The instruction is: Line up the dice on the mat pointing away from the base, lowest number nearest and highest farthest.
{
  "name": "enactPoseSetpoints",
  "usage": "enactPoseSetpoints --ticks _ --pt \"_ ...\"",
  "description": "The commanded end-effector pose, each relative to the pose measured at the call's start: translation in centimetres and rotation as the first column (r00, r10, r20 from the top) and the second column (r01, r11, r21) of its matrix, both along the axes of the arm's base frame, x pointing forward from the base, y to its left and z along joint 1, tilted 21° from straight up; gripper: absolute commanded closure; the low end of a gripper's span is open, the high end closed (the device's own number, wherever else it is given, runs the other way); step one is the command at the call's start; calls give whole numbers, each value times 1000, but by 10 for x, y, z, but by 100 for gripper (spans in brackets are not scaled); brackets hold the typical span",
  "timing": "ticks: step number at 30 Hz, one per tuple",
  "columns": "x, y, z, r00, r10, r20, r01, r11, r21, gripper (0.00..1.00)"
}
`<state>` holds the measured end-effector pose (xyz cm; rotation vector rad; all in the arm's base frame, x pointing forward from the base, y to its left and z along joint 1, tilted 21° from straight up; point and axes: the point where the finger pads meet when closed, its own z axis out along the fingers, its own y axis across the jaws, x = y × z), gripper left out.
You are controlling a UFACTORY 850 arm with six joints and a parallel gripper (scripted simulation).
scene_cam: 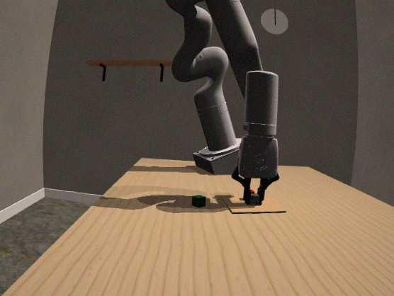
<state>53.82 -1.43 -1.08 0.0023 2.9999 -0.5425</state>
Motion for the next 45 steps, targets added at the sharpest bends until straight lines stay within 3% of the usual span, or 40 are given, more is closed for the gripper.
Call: enactPoseSetpoints --ticks 1,11,30,45 --pt "1 0 1 1000 0 2 0 1000 0 75" --pt "1 0 1 1000 0 2 0 1000 0 58" --pt "0 3 8 1000 0 2 0 1000 0 58" --pt "-6 28 73 1000 0 2 0 1000 0 58"
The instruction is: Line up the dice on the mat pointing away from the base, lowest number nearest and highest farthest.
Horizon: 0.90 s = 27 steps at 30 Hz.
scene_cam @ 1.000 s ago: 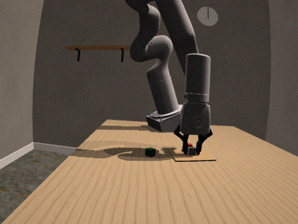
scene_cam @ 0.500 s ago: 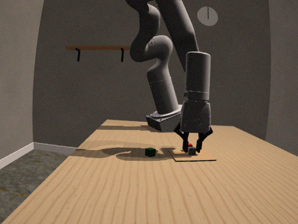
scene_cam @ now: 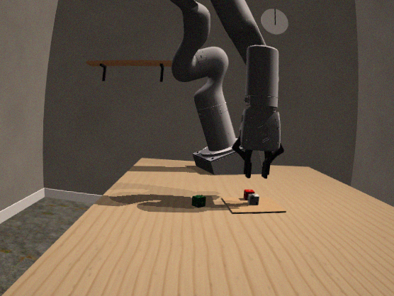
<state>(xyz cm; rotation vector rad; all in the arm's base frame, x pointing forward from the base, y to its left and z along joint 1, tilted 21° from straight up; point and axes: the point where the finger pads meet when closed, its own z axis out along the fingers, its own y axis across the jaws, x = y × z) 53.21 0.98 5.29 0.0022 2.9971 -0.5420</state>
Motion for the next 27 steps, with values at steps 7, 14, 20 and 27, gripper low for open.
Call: enactPoseSetpoints --ticks 7,14,20,27 --pt "-1 7 20 1000 0 -1 0 1000 0 58" --pt "-1 8 21 1000 0 -1 0 1000 0 0" --pt "-1 8 21 1000 0 -1 0 1000 0 0" --pt "-1 8 21 1000 0 -1 0 1000 0 0"
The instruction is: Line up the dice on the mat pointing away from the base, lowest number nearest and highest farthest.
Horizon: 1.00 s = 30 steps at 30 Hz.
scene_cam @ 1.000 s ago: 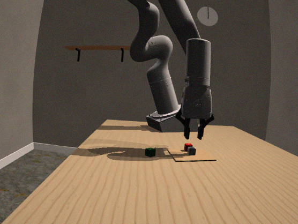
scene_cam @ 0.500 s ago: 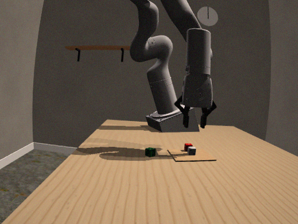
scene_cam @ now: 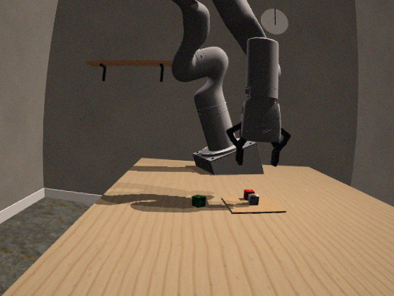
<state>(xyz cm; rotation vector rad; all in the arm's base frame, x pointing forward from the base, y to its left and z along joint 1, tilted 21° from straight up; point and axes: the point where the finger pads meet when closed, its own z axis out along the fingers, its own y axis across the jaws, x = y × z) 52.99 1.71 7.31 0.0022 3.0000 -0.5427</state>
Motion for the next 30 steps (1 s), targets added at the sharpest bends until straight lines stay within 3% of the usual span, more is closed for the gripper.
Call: enactPoseSetpoints --ticks 1,10,16,20,24,27,29,30 --pt "1 0 1 1000 0 2 0 1000 0 0" --pt "1 -1 1 1000 -20 9 20 1000 3 0" --pt "3 -10 4 982 -179 66 177 984 25 0" --pt "5 -19 6 938 -326 116 322 945 54 0" --pt "7 -30 10 847 -503 173 493 864 102 0" --pt "7 -31 10 846 -504 173 494 864 102 0" --pt "8 -39 12 752 -625 208 609 780 145 0" --pt "8 -39 12 750 -628 209 611 778 146 0"
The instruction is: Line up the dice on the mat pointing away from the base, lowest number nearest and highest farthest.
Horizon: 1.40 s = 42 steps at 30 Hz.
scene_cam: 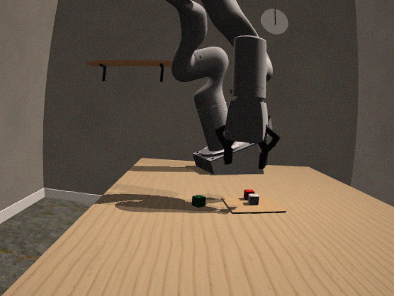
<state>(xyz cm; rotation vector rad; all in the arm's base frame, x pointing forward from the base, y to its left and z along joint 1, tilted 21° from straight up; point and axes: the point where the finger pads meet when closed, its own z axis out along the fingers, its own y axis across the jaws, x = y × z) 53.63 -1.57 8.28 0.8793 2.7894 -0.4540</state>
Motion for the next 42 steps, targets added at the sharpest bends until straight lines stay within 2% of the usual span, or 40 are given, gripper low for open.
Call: enactPoseSetpoints --ticks 1,6,11,13,14,15,18,26,27,28,30,32,35,38,39,42 --pt "2 -10 3 985 -159 70 159 987 14 0" --pt "3 -22 7 927 -350 135 346 937 51 0" --pt "5 -35 11 816 -544 195 534 839 106 0" --pt "5 -35 11 816 -544 195 534 839 106 0" --pt "5 -37 11 788 -580 206 568 814 119 0" --pt "5 -43 13 728 -648 225 633 761 145 0" --pt "5 -48 14 662 -710 242 691 702 172 0" --pt "6 -68 20 367 -887 279 851 442 284 0" --pt "6 -71 21 315 -906 281 867 396 303 0" --pt "6 -72 22 293 -914 282 873 376 311 0" --pt "6 -72 22 293 -914 282 873 376 311 0" --pt "6 -81 24 153 -947 281 899 251 360 0" --pt "6 -84 25 88 -956 278 904 194 381 0" --pt "6 -93 28 -69 -962 265 900 55 433 0" --pt "6 -94 28 -72 -962 265 899 52 434 0" --pt "5 -100 30 -181 -951 251 883 -44 468 0"
